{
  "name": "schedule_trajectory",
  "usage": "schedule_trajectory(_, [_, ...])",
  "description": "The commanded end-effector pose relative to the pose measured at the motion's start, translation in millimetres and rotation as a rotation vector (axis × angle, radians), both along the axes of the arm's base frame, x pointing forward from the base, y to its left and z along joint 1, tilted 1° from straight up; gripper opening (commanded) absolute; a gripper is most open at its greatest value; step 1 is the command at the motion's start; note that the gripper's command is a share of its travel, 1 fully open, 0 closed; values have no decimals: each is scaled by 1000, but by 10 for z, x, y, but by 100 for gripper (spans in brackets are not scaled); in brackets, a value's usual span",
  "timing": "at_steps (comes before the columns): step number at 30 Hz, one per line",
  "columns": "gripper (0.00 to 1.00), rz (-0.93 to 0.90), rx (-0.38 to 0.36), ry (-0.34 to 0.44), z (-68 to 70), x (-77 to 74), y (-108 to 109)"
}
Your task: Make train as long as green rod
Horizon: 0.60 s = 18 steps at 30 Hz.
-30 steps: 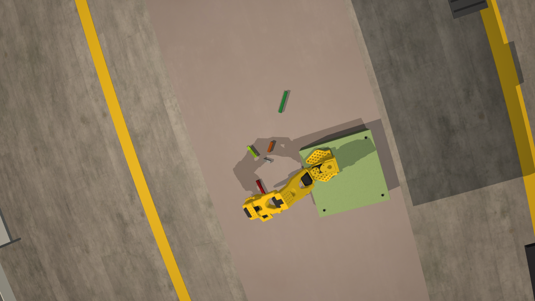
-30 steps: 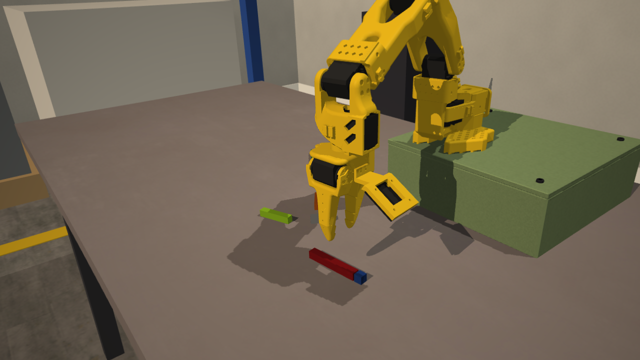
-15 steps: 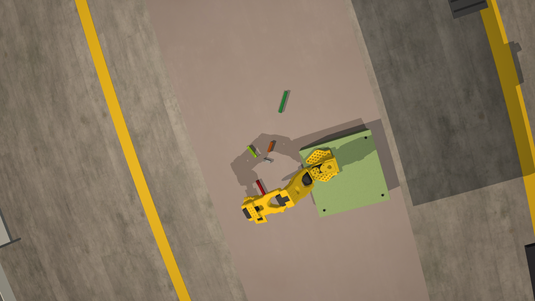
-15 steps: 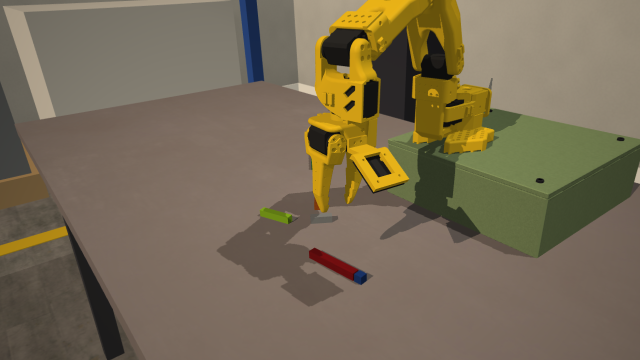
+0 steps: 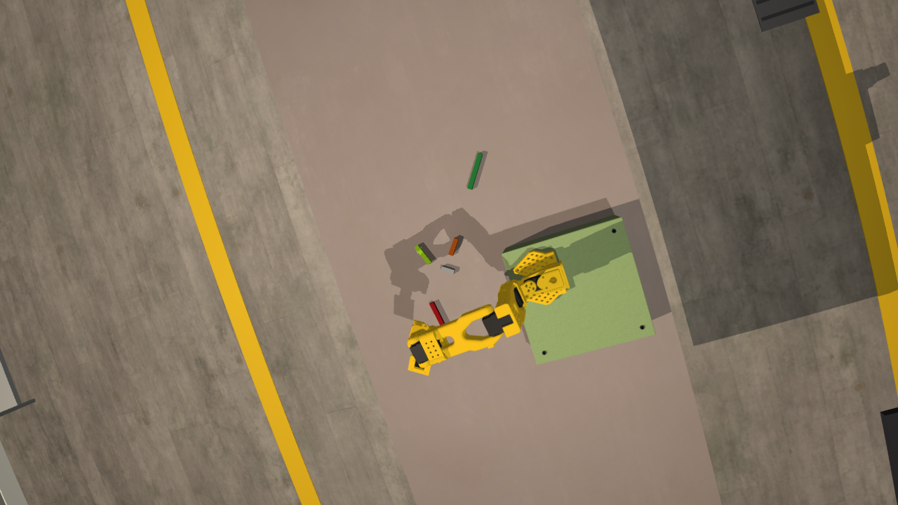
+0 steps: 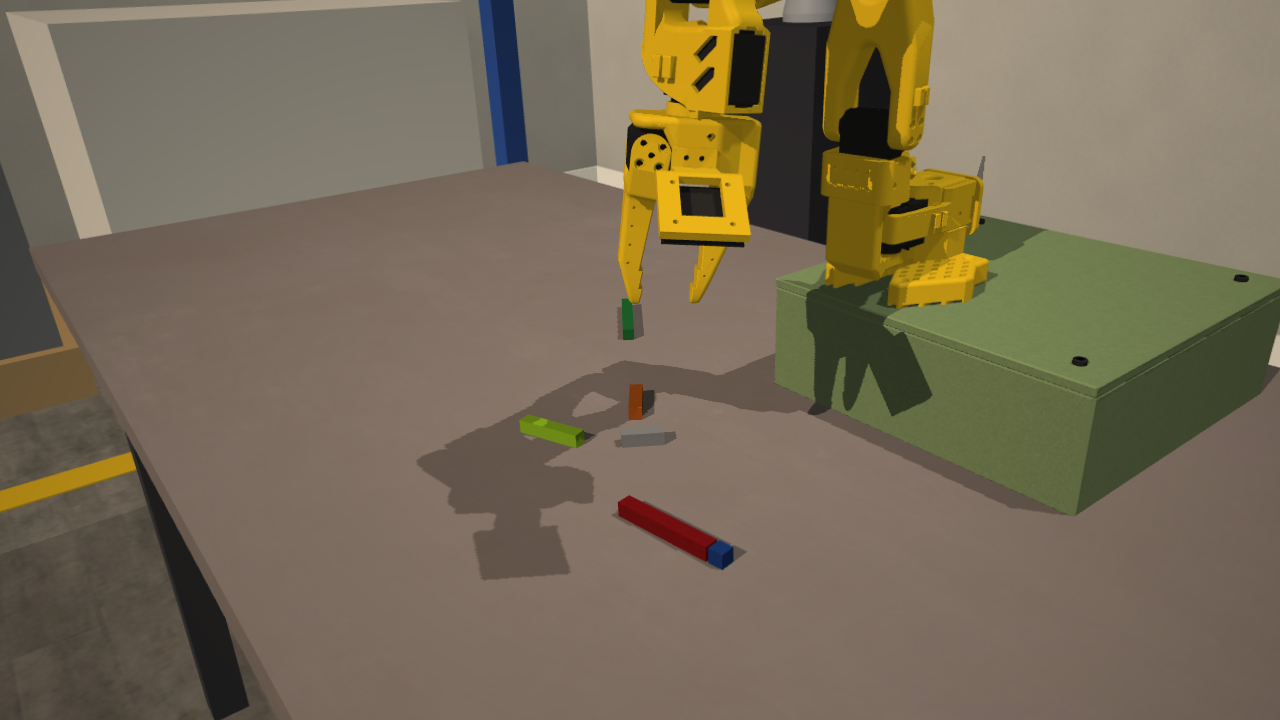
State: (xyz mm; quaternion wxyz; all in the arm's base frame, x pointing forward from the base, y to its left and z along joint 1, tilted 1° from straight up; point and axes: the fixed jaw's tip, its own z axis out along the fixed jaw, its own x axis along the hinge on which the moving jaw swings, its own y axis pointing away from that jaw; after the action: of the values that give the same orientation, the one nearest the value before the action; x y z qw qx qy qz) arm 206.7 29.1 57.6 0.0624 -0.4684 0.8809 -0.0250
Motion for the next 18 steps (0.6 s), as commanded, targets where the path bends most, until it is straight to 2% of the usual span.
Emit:
schedule_trajectory(1, [17, -163, 25, -35, 164, -87, -66])
schedule_trajectory(4, [17, -274, 44, -54, 257, -146, -100])
schedule_trajectory(6, [17, -274, 44, -54, 257, -146, -100])
schedule_trajectory(8, [17, -376, 62, -72, 336, -206, -130])
schedule_trajectory(18, [17, -732, 138, -135, 557, -443, -226])
